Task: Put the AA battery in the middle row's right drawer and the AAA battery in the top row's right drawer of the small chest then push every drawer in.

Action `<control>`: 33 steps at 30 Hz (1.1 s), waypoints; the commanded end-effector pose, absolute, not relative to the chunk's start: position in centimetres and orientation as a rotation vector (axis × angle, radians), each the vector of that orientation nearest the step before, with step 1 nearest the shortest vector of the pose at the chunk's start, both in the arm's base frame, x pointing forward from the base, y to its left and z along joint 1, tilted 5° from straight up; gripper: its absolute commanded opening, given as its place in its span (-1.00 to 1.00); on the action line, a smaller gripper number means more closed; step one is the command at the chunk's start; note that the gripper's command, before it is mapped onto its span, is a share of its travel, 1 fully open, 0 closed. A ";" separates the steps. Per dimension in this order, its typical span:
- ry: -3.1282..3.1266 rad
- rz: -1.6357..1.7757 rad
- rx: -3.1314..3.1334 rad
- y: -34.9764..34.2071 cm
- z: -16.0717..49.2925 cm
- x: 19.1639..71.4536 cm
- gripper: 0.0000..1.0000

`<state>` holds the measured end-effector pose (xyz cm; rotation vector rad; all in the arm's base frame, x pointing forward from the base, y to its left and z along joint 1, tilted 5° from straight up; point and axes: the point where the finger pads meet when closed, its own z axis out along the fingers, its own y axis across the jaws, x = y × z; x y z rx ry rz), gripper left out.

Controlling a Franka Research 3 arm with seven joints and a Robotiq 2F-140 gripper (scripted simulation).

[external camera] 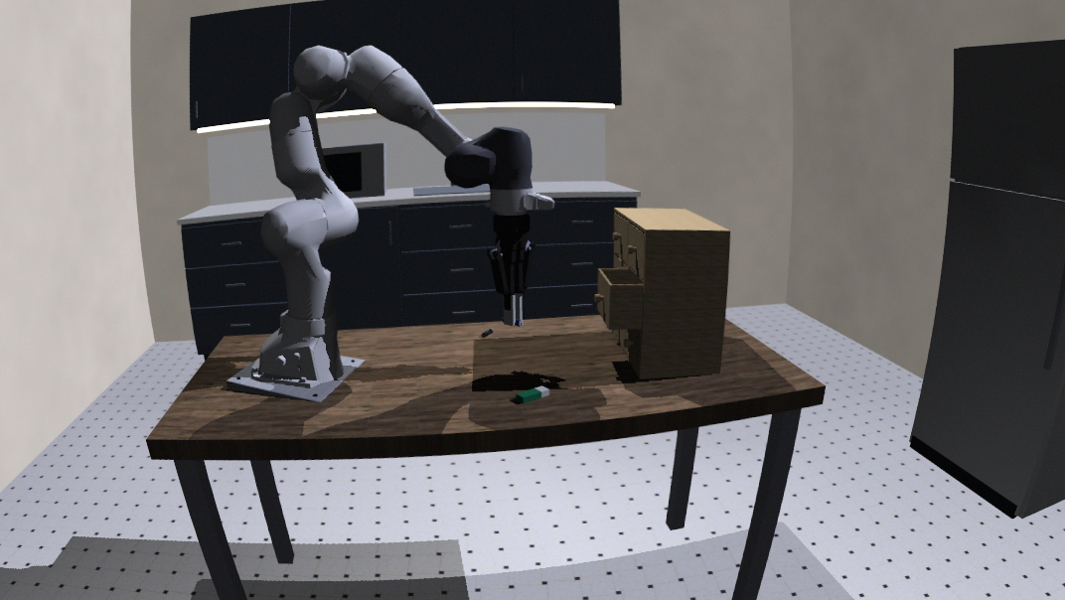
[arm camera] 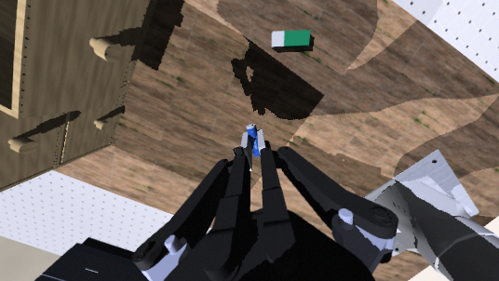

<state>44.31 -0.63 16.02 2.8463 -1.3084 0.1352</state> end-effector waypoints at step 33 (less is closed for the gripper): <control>-2.381 0.130 2.085 -0.7 16.2 46.0 -0.89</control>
